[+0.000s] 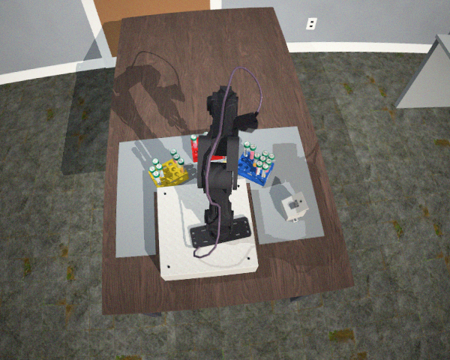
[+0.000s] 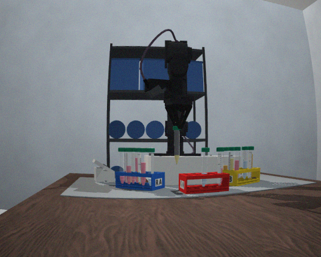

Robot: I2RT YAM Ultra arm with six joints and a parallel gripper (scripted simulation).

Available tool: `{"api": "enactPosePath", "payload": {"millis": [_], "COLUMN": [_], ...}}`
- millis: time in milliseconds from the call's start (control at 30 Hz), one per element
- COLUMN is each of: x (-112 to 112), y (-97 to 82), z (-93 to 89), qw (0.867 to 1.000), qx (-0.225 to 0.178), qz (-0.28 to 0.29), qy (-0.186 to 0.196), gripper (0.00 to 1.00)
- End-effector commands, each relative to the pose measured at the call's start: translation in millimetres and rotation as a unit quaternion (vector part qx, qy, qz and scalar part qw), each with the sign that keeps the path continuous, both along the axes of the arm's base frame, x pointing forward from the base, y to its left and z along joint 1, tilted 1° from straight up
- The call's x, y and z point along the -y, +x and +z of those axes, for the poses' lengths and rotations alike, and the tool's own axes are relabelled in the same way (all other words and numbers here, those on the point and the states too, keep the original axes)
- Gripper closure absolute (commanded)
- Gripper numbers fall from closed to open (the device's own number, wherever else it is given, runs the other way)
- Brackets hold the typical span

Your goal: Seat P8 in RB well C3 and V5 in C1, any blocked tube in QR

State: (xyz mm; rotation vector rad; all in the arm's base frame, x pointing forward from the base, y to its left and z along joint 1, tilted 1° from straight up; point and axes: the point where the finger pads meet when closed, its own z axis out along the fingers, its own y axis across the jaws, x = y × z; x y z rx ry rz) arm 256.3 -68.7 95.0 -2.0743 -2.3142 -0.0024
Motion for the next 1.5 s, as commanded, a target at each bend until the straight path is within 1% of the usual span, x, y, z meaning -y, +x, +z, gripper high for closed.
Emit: {"api": "enactPosePath", "payload": {"millis": [0, 100, 533, 633, 667, 700, 867, 1000, 1133, 1200, 1333, 1367, 1400, 1467], "x": [-6, -9, -45, -46, -40, -39, -42, -42, -42, -42, -42, -42, -36, -29], "y": [17.4, 17.8, 42.1, 43.1, 42.7, 42.8, 43.0, 43.0, 43.1, 43.1, 43.1, 43.1, 42.9, 43.6], "z": [5.4, 5.5, 5.7, 5.7, 6.9, 9.2, 9.4, 9.4, 9.5, 9.5, 9.5, 9.5, 5.7, 5.5], "qw": [1.0, 1.0, 1.0, 1.0, 1.0, 1.0, 0.994, 0.985, 0.972, 0.972, 0.955, 0.955, 0.956, 0.956], "qx": [0.013, 0.01, 0.005, 0.005, 0.008, 0.012, 0.014, 0.015, 0.016, 0.016, 0.017, 0.017, 0.011, 0.011], "qz": [-0.014, -0.014, -0.014, -0.014, 0.001, 0.017, 0.104, 0.17, 0.235, 0.235, 0.297, 0.297, 0.293, 0.293], "qy": [-0.003, -0.005, -0.001, -0.001, -0.003, -0.005, -0.004, -0.003, -0.002, -0.002, -0.001, -0.001, 0.002, 0.001], "gripper": [1.0, 1.0, 1.0, 1.0, 1.0, 1.0, 1.0, 1.0, 1.0, 1.0, 1.0, 1.0, 1.0, 1.0]}}
